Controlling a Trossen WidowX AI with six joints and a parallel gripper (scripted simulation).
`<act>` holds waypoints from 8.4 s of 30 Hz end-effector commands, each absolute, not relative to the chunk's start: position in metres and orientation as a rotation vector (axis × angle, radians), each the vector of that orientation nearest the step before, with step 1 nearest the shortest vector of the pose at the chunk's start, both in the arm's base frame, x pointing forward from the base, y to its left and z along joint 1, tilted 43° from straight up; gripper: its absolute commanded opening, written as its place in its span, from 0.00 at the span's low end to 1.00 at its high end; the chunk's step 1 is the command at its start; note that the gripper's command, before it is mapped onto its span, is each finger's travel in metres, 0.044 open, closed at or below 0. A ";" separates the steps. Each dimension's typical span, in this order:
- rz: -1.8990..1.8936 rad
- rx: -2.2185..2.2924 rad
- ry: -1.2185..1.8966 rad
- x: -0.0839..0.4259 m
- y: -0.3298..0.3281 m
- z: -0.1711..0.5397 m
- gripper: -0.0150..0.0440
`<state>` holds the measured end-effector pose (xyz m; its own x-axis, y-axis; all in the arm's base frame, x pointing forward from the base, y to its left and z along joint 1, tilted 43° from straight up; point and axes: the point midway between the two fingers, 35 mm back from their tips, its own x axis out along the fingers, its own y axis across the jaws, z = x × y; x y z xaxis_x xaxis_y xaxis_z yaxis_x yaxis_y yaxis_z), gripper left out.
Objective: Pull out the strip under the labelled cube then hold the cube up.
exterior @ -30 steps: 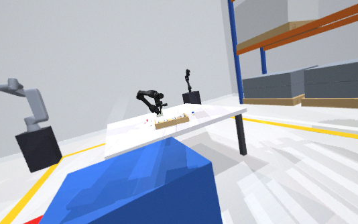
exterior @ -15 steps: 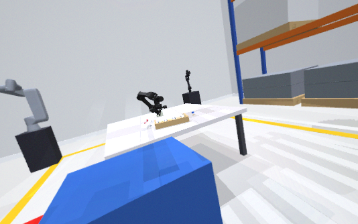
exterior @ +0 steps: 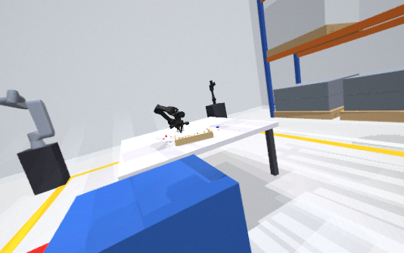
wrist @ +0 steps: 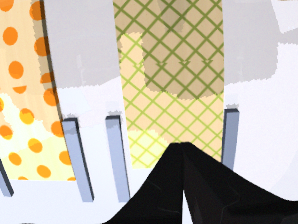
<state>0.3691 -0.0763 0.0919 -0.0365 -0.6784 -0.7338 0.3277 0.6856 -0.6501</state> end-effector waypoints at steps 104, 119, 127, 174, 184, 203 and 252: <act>-0.832 -0.330 1.393 0.318 -0.090 0.051 0.25; -0.831 -0.330 1.394 0.296 -0.084 0.046 0.25; -0.831 -0.331 1.395 0.284 -0.081 0.043 0.25; -0.830 -0.331 1.399 0.218 -0.061 0.029 0.25; -0.830 -0.332 1.400 0.204 -0.057 0.026 0.25; -0.829 -0.332 1.400 0.191 -0.054 0.023 0.25; -0.953 -0.185 1.309 0.242 -0.034 0.064 0.70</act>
